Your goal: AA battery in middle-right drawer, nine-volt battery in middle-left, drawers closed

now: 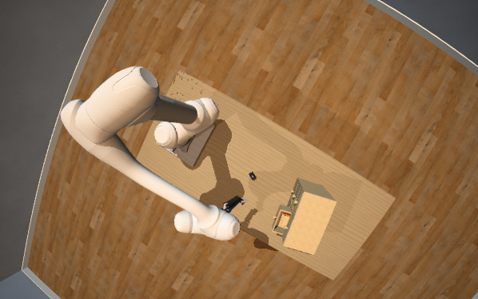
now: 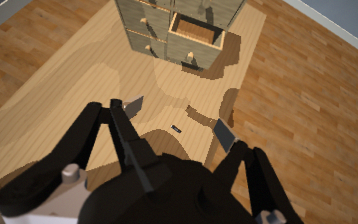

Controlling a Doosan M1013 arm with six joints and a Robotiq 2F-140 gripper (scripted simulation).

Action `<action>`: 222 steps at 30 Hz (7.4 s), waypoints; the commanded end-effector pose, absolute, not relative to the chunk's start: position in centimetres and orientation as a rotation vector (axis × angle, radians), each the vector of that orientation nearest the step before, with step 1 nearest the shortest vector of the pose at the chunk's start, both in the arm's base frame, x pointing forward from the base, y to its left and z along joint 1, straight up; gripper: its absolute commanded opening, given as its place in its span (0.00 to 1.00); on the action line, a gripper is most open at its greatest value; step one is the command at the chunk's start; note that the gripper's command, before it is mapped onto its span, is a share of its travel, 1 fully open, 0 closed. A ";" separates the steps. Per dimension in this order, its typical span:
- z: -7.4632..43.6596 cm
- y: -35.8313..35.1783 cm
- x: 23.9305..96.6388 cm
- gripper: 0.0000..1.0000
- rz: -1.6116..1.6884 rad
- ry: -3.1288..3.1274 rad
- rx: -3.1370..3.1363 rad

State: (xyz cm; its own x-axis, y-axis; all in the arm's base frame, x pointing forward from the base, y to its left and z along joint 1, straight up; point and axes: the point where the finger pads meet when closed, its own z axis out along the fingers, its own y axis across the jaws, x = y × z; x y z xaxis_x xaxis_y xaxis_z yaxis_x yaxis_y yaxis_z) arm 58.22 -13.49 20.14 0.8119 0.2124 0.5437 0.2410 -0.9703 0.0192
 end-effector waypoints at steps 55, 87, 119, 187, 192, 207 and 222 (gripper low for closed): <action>15.2 -12.0 63.1 0.00 -1.707 -0.333 -2.438; 14.5 -11.4 65.4 0.00 -1.707 -0.333 -2.438; 13.2 -10.3 69.4 0.00 -1.707 -0.333 -2.438; 13.1 -10.3 70.1 0.00 -1.707 -0.333 -2.438; 13.1 -10.1 70.5 0.00 -1.707 -0.333 -2.438; 13.1 -9.7 72.1 0.00 -1.707 -0.333 -2.438; 13.1 -9.1 74.3 0.00 -1.707 -0.333 -2.438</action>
State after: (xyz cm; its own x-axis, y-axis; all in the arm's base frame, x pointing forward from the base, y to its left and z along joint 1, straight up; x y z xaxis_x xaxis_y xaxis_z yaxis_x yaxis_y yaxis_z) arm 73.68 -9.16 13.18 0.3267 0.1008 0.9398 0.2666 -0.9637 0.0106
